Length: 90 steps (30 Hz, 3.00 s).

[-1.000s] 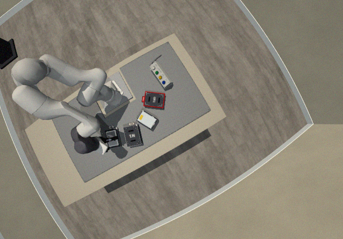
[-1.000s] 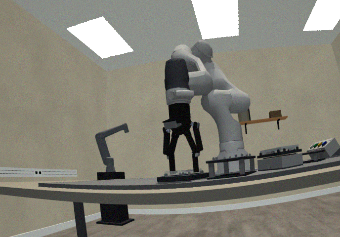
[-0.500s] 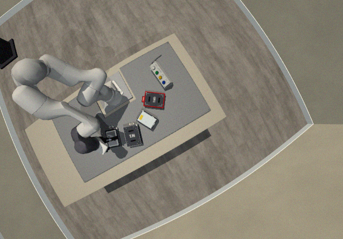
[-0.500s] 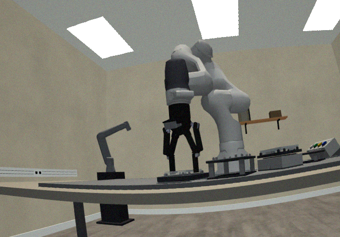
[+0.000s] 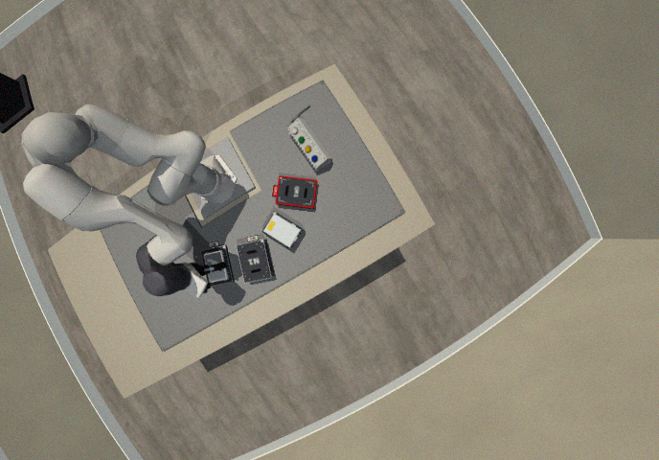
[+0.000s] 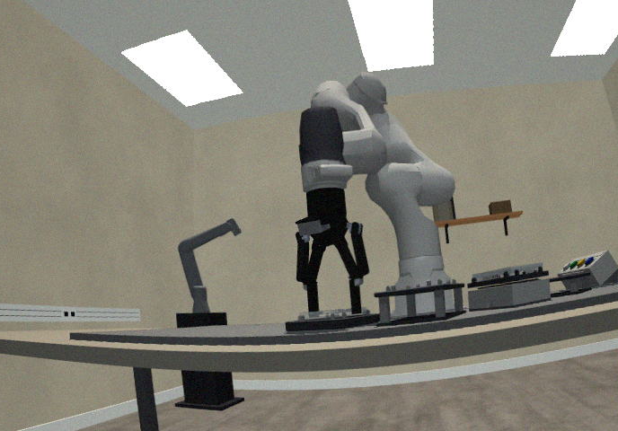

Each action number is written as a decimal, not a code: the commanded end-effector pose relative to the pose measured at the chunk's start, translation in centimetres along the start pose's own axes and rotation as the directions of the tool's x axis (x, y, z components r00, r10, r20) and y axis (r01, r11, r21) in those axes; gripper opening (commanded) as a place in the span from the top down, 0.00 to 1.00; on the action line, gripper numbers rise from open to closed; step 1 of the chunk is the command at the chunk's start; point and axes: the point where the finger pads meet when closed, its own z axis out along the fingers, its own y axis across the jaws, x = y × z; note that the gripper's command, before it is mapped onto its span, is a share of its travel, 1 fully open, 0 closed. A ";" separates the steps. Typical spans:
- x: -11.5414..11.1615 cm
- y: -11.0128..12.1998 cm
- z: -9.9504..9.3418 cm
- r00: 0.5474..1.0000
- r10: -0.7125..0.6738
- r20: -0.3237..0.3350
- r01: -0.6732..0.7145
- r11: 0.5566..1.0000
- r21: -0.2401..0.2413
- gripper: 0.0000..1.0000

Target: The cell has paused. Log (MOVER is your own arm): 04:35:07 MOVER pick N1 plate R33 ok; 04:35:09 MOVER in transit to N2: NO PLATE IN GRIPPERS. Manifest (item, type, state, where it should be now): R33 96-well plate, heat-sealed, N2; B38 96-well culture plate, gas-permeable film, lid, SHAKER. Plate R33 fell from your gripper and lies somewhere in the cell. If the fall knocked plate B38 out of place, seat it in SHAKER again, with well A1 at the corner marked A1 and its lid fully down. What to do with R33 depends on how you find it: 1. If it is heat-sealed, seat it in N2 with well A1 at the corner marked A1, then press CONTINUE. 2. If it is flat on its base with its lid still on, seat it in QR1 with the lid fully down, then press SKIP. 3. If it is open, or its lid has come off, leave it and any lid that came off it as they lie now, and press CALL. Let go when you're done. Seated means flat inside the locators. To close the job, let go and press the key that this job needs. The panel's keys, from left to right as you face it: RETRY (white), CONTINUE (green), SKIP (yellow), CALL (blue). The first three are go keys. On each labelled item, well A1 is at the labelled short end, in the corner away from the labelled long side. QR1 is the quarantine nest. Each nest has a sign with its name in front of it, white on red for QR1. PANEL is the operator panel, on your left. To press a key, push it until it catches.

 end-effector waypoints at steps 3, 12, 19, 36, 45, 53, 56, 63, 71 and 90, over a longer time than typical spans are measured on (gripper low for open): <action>0.0 0.0 0.0 1.000 -0.003 -0.002 0.003 1.000 -0.001 0.90; 0.0 0.0 0.0 1.000 -0.003 -0.002 0.003 1.000 -0.001 0.90; 0.0 0.0 0.0 1.000 -0.003 -0.002 0.003 1.000 -0.001 0.90; 0.0 0.0 0.0 1.000 -0.003 -0.002 0.003 1.000 -0.001 0.30; 0.0 0.0 0.0 1.000 -0.003 -0.002 0.003 1.000 -0.001 0.30; 0.0 0.0 0.0 1.000 -0.003 -0.002 0.003 1.000 -0.001 0.30; 0.0 0.0 0.0 1.000 -0.003 -0.002 0.003 1.000 -0.001 0.30; 0.0 0.0 0.0 1.000 -0.003 -0.002 0.003 1.000 -0.001 0.30; 0.0 0.0 0.0 1.000 -0.003 -0.002 0.003 1.000 -0.001 0.30; 0.0 0.0 0.0 1.000 -0.003 -0.002 0.003 1.000 -0.001 0.30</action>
